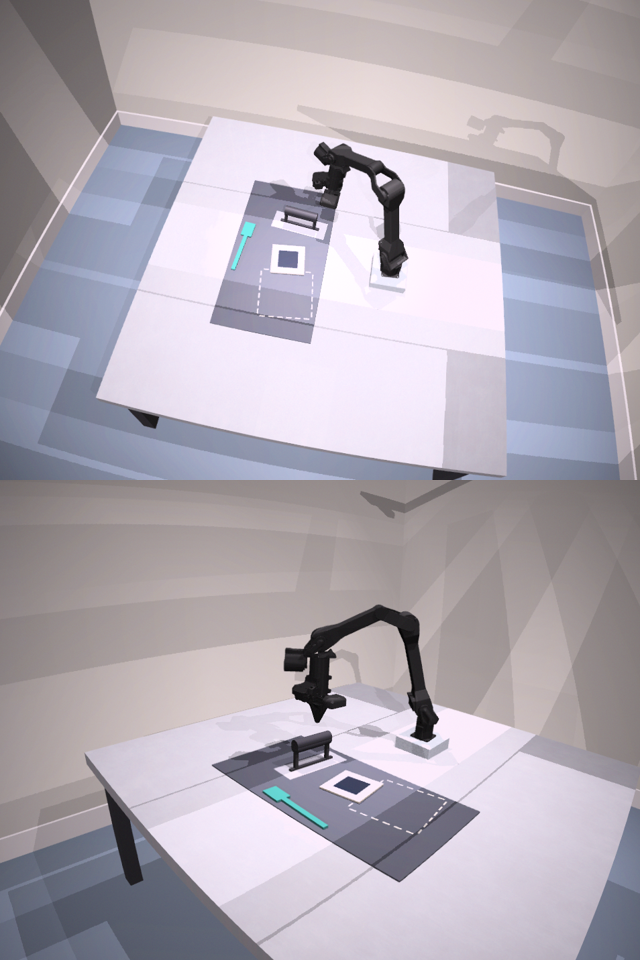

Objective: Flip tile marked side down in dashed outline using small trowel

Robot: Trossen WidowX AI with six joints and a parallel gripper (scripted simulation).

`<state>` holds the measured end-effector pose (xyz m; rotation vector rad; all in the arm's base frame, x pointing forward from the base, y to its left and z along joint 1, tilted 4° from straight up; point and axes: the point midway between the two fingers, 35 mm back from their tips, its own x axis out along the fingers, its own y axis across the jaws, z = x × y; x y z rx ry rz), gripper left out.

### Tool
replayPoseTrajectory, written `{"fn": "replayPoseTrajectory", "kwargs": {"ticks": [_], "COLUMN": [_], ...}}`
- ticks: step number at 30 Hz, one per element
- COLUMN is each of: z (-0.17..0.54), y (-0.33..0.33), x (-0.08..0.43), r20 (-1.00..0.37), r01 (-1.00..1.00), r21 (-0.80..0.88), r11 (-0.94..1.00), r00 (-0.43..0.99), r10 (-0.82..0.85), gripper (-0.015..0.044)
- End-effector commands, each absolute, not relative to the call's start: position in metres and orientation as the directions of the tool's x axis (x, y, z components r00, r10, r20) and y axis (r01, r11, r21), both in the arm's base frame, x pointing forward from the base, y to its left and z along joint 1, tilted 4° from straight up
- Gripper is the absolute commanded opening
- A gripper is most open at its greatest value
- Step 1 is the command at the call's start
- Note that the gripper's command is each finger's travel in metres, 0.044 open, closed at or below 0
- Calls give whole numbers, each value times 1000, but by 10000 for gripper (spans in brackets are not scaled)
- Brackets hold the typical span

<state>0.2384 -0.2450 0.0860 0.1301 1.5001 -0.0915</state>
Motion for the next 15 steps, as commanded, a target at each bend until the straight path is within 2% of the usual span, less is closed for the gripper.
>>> {"fn": "replayPoseTrajectory", "kwargs": {"ticks": [1,7,13,15], "z": [86,86,87,94], "y": [-245,-245,-244,-234], "x": [238,238,241,261], "r20": [-997,-997,-997,-997], "r01": [141,141,141,142], "r21": [30,30,30,32], "r11": [990,990,990,989], "r00": [69,69,69,71], "r10": [20,20,20,22], "gripper": [0,0,153,205]}}
